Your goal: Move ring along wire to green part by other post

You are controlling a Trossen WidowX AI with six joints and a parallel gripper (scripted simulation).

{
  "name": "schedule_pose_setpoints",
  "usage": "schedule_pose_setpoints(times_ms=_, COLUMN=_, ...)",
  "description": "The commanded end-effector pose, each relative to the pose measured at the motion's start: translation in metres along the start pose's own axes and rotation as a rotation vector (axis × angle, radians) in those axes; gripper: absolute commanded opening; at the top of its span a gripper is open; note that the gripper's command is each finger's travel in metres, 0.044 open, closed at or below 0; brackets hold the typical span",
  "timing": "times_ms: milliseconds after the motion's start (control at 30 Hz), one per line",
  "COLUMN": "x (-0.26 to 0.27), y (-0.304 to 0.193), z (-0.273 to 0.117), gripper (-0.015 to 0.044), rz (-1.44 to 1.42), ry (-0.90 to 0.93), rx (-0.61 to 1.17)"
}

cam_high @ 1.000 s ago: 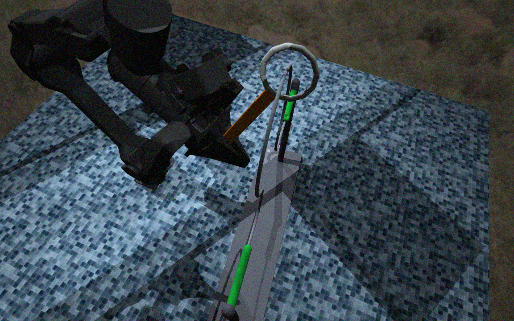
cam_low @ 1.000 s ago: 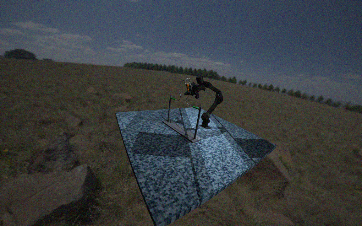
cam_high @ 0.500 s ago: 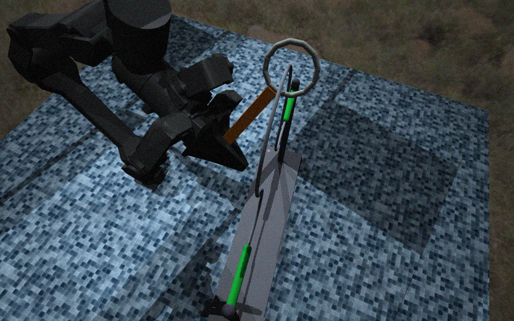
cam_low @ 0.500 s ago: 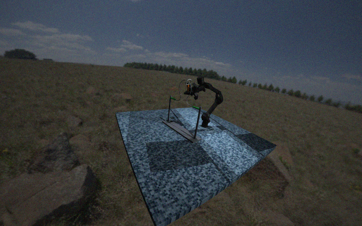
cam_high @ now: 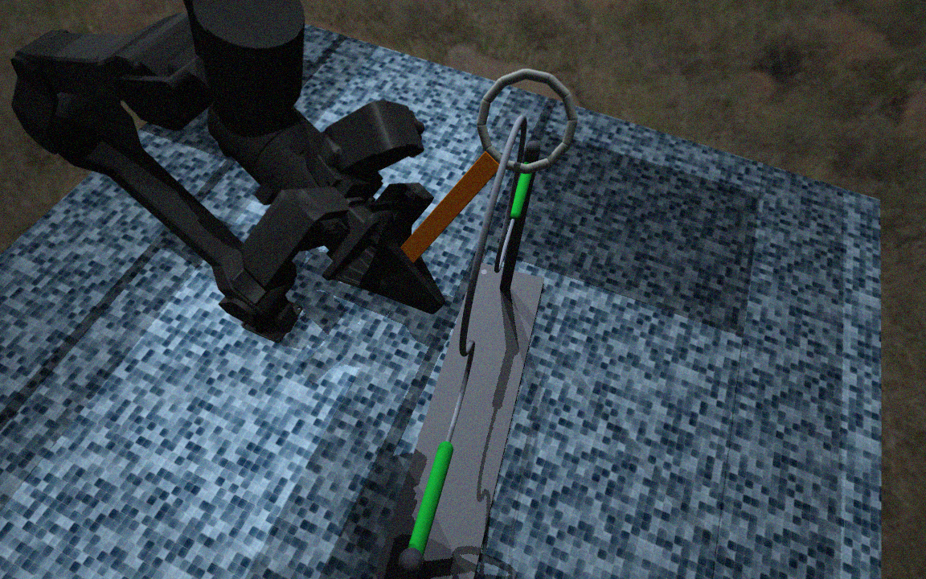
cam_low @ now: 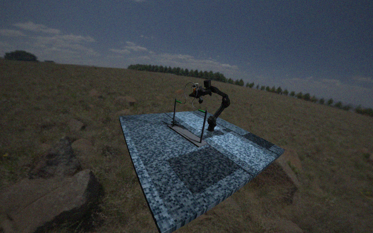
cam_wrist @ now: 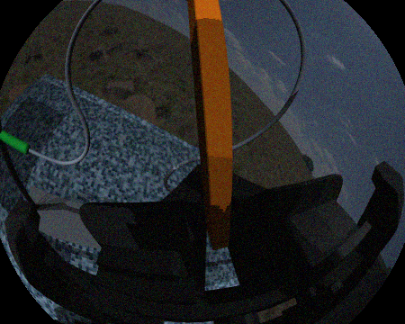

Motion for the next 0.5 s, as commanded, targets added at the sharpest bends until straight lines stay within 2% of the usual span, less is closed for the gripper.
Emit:
schedule_pose_setpoints(times_ms=0, x=-0.0022, y=0.0003, z=-0.0021, gripper=-0.015, rz=-0.05, ry=-0.036, rx=-0.017)
schedule_pose_setpoints(times_ms=467, x=-0.0048, y=0.0001, z=-0.0014, gripper=-0.015, rz=-0.205, ry=-0.121, rx=-0.051)
Point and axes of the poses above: the point midway between the two fingers, 35 mm back from their tips, its own z axis out along the fingers, its own x axis across the jaws, y = z × x, the point moved 5 cm from there along -z, back along the fingers, and after that the axes turned 9 degrees about z, right-handed, at the moved point
